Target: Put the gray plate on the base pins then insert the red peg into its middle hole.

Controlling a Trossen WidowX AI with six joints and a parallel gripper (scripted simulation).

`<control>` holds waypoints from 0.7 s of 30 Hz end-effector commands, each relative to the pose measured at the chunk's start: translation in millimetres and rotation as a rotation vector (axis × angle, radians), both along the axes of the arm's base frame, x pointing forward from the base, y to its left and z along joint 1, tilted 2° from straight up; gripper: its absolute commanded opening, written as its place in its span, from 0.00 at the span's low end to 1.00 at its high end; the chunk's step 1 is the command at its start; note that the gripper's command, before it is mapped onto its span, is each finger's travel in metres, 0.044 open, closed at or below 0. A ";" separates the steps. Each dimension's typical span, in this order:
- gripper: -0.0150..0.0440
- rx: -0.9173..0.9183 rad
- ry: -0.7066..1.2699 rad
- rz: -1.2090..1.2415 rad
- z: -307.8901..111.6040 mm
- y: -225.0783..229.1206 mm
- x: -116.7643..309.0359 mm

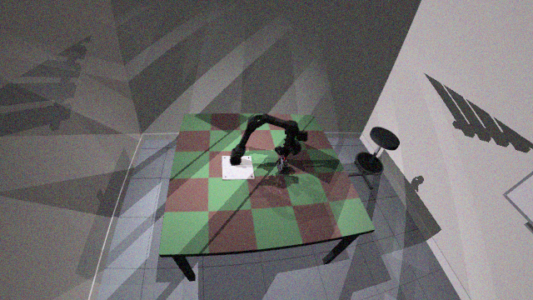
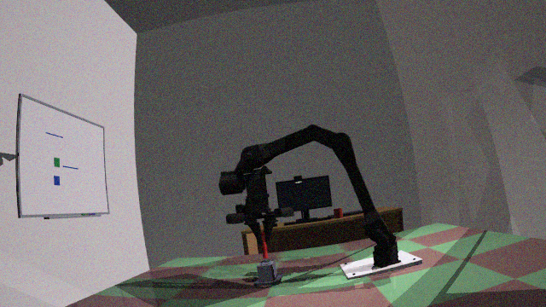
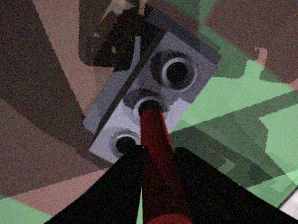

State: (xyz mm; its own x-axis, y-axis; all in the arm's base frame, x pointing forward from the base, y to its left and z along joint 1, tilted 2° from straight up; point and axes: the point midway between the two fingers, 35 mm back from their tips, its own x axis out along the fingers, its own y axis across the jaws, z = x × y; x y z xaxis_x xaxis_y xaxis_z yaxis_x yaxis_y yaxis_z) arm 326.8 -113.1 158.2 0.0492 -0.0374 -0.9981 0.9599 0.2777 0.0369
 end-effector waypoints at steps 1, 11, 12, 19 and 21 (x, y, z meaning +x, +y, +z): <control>0.25 0.000 0.000 0.000 -0.3 0.0 0.0; 0.25 0.001 0.000 0.003 -12.4 -0.3 -0.1; 0.25 0.001 0.000 0.003 -13.9 -0.4 -0.1; 0.25 0.001 0.000 0.004 -17.2 -0.6 0.1; 0.25 0.001 0.000 0.004 -17.3 -0.6 0.1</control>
State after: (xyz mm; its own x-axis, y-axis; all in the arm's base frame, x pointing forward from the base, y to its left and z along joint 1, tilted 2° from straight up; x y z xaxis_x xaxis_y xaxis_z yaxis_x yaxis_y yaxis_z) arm 327.9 -114.2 143.8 0.0537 -0.0390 -0.9978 0.9603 0.2760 0.0409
